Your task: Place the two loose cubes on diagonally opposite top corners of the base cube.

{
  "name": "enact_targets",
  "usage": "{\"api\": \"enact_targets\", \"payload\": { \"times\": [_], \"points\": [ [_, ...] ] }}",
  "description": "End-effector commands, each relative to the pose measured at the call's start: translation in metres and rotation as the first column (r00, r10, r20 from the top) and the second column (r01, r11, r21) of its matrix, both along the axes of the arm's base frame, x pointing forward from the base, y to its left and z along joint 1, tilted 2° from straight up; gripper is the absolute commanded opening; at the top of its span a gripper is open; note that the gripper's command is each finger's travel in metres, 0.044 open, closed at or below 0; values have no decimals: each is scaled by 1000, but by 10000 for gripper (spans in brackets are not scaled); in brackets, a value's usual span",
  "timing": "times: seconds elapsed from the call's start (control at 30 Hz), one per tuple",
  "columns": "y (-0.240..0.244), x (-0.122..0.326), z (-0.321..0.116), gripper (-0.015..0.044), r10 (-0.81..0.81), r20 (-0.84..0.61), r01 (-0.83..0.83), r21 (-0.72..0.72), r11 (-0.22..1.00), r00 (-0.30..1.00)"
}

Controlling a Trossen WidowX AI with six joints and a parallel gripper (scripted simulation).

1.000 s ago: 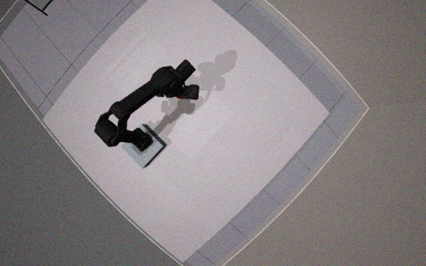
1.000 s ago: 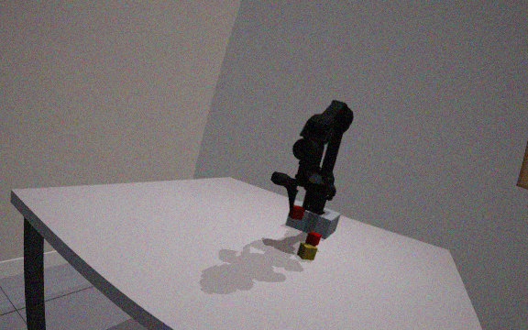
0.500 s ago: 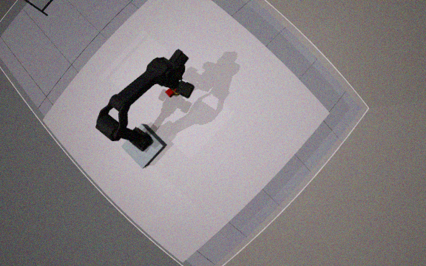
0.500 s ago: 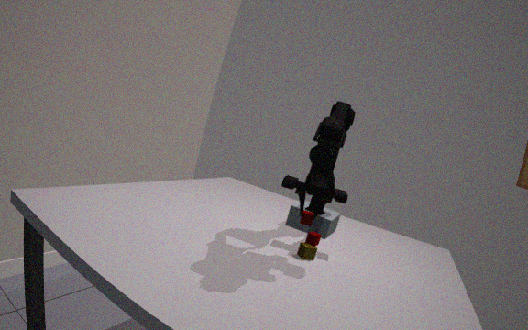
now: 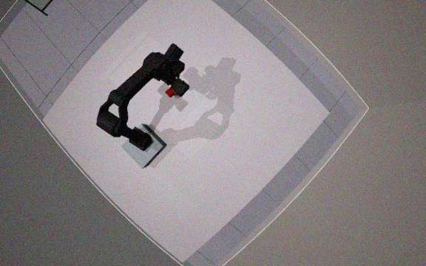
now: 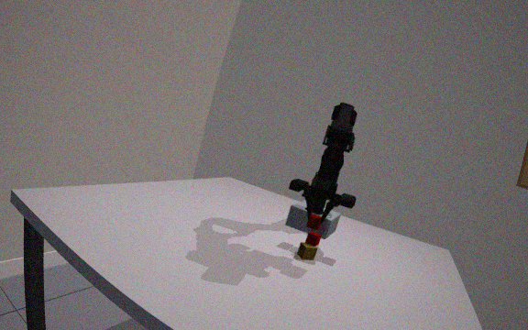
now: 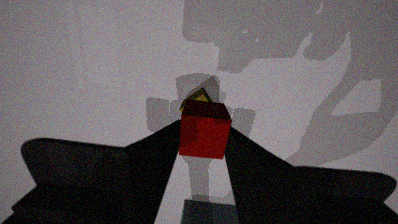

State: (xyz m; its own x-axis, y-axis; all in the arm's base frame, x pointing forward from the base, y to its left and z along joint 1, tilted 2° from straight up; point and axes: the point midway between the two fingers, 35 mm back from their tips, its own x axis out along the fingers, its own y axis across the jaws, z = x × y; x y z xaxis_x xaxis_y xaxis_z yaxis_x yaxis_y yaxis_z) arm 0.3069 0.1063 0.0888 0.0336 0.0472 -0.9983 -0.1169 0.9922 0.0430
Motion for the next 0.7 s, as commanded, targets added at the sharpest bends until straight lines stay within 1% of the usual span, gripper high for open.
{"api": "enact_targets", "payload": {
  "times": [0.0, 0.27, 0.67],
  "points": [
    [1, 1, -7, 105, -11, 1, 11, -3, 1000, 1000],
    [1, 0, -29, 105, -17, 0, 17, -3, 1000, 1000],
    [1, 0, -32, 105, -17, 1, 17, -3, 1000, 1000]
  ]
}}
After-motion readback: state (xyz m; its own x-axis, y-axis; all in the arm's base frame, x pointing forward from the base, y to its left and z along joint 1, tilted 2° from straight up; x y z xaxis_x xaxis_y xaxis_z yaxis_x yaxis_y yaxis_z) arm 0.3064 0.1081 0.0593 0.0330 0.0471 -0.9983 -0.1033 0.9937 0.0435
